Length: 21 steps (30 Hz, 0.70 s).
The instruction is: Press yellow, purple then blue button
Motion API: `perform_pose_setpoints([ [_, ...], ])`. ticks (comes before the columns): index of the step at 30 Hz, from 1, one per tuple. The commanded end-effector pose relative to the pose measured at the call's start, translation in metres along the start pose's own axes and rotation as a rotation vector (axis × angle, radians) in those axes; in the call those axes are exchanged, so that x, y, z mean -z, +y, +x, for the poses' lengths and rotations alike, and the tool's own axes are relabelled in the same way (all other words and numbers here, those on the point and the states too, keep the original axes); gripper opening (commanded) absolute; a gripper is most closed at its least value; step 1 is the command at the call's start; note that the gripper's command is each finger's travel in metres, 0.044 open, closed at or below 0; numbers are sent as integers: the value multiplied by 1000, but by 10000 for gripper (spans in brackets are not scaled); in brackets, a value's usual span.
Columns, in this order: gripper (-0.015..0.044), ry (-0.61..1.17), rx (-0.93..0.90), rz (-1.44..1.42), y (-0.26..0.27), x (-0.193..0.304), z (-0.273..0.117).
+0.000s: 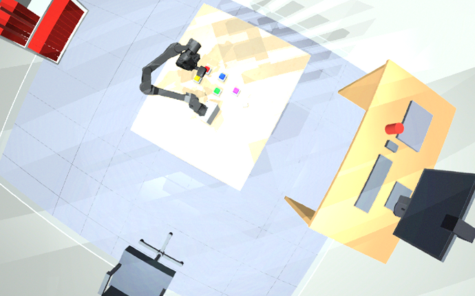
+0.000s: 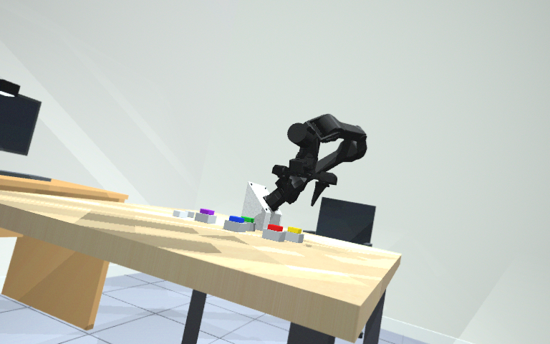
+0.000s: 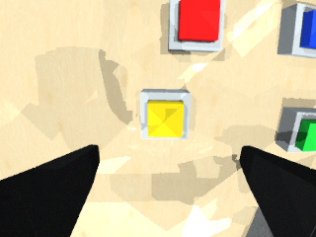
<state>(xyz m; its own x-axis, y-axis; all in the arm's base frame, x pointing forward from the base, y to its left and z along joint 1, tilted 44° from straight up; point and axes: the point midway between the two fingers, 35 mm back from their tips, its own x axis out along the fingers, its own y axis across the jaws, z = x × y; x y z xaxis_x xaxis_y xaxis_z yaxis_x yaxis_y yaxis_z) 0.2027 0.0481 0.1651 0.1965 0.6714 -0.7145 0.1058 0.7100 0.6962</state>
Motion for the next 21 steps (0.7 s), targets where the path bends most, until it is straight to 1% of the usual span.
perform_pose_setpoints([
  [1,242,11,-1,6,1,4,37],
  [3,190,11,-4,6,1,5,45],
  [9,32,11,-4,6,1,5,45],
  [10,20,11,-4,6,1,5,45],
  [21,20,11,-4,5,1,5,49],
])
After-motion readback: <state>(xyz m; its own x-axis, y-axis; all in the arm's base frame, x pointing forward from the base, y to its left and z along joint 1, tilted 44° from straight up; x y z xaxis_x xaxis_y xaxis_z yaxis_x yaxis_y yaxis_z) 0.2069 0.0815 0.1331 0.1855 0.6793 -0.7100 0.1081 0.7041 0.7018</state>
